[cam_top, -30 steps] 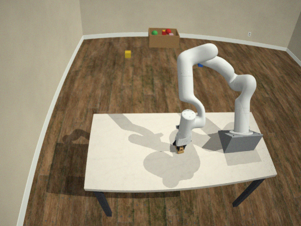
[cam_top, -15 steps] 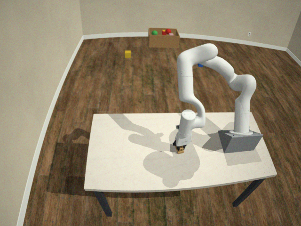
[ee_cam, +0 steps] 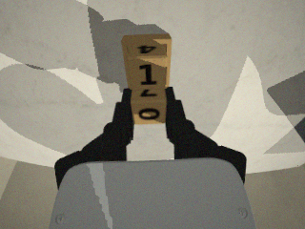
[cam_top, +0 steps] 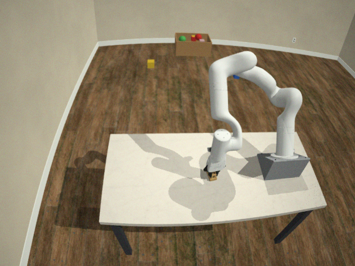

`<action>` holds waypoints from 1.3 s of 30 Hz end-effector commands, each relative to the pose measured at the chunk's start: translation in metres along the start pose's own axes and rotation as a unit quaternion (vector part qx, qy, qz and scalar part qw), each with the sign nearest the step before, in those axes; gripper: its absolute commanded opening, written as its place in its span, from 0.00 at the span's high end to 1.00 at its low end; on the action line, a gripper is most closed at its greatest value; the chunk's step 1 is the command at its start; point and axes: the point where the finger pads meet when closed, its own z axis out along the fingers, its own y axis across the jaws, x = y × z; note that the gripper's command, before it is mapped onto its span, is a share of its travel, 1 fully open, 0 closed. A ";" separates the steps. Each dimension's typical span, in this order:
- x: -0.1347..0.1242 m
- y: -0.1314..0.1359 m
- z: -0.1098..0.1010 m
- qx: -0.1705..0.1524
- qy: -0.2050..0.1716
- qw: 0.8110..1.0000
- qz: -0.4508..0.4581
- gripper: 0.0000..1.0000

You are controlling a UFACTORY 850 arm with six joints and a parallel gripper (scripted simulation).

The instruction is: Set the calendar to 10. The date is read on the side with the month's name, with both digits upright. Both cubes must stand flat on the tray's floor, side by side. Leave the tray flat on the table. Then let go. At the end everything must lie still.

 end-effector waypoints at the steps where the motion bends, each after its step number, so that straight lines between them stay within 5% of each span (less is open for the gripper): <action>1: 0.000 -0.001 0.000 0.001 0.000 1.000 0.000 0.73; 39: 0.000 -0.001 0.009 0.001 0.000 1.000 0.000 0.73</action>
